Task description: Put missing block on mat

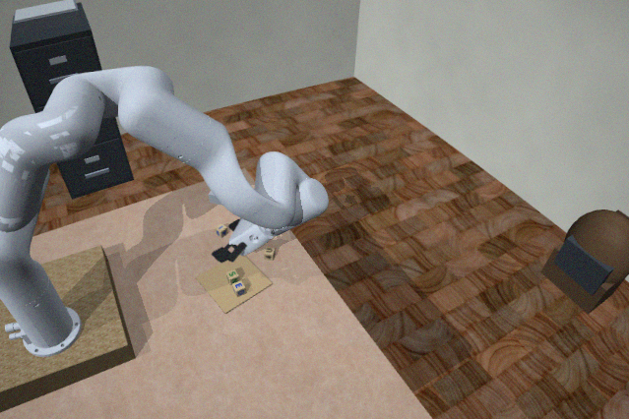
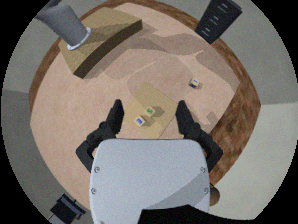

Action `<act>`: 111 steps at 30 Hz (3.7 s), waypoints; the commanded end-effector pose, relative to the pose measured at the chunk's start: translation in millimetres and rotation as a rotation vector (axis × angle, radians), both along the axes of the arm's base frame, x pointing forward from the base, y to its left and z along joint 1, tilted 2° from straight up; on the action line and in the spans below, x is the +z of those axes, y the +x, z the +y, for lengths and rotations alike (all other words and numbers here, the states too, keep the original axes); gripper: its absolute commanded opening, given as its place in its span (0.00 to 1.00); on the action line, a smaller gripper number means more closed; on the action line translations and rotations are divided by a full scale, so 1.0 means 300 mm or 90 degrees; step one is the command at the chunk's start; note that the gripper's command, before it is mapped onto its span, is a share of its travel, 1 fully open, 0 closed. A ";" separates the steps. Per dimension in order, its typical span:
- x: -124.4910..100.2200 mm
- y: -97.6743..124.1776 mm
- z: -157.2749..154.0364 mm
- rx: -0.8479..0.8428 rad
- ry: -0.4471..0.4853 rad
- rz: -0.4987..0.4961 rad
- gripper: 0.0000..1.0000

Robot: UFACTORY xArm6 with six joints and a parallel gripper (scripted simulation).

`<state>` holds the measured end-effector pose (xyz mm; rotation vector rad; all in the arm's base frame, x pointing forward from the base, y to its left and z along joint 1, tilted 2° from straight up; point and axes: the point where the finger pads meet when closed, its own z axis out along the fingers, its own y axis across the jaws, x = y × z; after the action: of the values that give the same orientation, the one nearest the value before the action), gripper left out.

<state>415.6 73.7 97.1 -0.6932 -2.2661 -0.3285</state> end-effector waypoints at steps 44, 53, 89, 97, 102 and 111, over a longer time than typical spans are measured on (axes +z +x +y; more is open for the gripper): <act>0.005 0.015 -0.123 -0.001 0.000 -0.002 1.00; 0.005 0.015 -0.134 -0.001 0.000 -0.002 1.00; 0.005 0.015 -0.134 -0.001 0.000 -0.002 1.00; -0.022 0.054 -0.114 0.009 -0.060 -0.048 1.00; -0.044 0.128 -0.073 0.024 -0.144 -0.134 1.00; -0.024 0.258 0.032 0.045 -0.236 -0.295 1.00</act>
<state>479.3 74.2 87.4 -0.7638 -2.7257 -0.0616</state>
